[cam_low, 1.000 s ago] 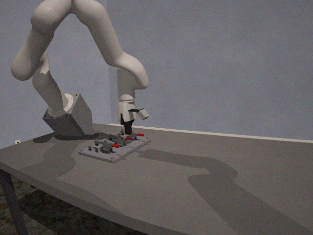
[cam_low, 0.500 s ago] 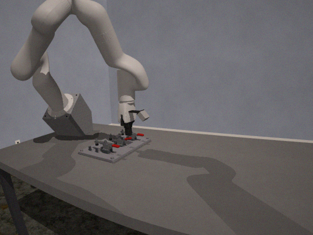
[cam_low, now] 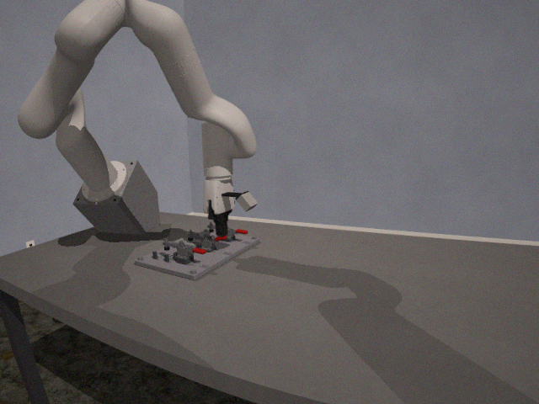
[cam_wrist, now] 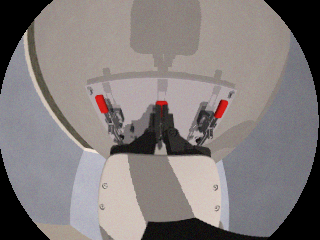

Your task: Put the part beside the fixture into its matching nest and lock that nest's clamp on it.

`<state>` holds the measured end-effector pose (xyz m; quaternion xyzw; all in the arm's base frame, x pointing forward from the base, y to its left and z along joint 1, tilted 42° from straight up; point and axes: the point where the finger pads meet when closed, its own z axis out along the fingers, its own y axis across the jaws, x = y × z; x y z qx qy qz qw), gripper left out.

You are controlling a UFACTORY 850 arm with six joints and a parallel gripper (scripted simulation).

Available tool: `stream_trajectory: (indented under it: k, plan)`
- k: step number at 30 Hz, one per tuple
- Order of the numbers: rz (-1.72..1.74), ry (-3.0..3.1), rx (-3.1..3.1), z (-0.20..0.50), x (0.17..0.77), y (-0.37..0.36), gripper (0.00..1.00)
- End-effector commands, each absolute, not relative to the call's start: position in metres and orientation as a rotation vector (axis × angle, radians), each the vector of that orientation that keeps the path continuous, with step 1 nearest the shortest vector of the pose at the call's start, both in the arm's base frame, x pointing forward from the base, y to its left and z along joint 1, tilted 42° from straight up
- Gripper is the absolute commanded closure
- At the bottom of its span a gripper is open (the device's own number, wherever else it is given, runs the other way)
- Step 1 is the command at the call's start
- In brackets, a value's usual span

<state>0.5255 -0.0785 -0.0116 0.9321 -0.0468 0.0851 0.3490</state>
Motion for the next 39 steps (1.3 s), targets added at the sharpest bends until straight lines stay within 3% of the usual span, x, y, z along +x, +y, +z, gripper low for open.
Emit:
stream_trajectory:
  k: [1,39]
  plan:
    - [0.222,-0.121,2.416,-0.0112,0.5262,-0.0781,1.00]
    - [0.222,-0.121,2.416,-0.0142,0.5267,-0.0807,1.00]
